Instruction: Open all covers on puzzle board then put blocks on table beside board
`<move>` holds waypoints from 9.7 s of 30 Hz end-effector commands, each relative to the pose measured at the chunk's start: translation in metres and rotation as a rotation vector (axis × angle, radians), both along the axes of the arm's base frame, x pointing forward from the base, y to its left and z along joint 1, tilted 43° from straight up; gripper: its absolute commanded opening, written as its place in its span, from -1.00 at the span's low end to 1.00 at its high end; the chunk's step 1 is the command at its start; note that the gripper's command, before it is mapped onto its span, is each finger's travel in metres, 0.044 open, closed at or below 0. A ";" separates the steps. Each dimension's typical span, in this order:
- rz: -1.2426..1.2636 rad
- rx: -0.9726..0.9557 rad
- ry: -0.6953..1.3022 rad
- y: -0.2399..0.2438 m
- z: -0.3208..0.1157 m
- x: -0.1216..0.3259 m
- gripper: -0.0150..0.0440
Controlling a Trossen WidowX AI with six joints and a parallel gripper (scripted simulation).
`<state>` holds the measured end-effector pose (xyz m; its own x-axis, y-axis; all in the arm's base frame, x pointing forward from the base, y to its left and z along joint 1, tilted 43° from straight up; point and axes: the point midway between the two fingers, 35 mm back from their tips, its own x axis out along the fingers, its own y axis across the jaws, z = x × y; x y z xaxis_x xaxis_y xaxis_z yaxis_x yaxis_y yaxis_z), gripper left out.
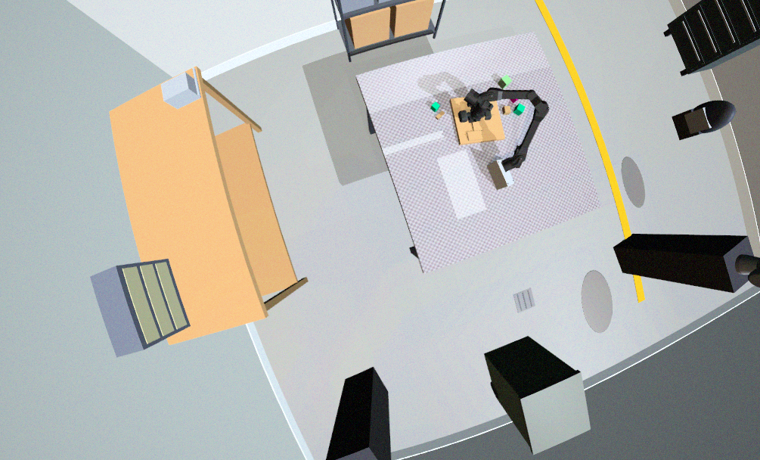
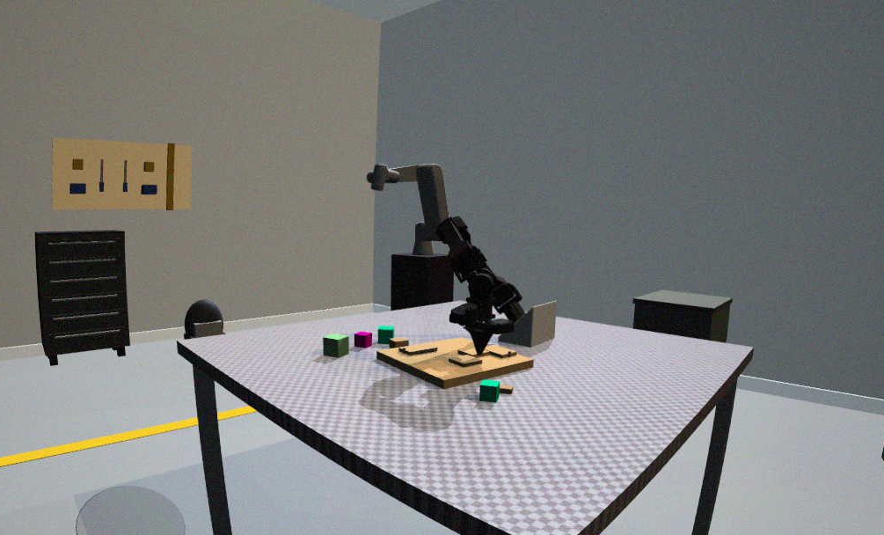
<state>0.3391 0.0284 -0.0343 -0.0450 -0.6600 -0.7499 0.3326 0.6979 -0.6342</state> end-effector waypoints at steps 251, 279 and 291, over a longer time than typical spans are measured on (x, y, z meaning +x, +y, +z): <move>-1.167 -0.077 -1.031 0.011 0.003 -0.024 -0.49; -1.166 -0.079 -1.032 -0.006 -0.012 -0.027 -0.49; -1.166 -0.079 -1.031 -0.014 -0.003 -0.030 -0.49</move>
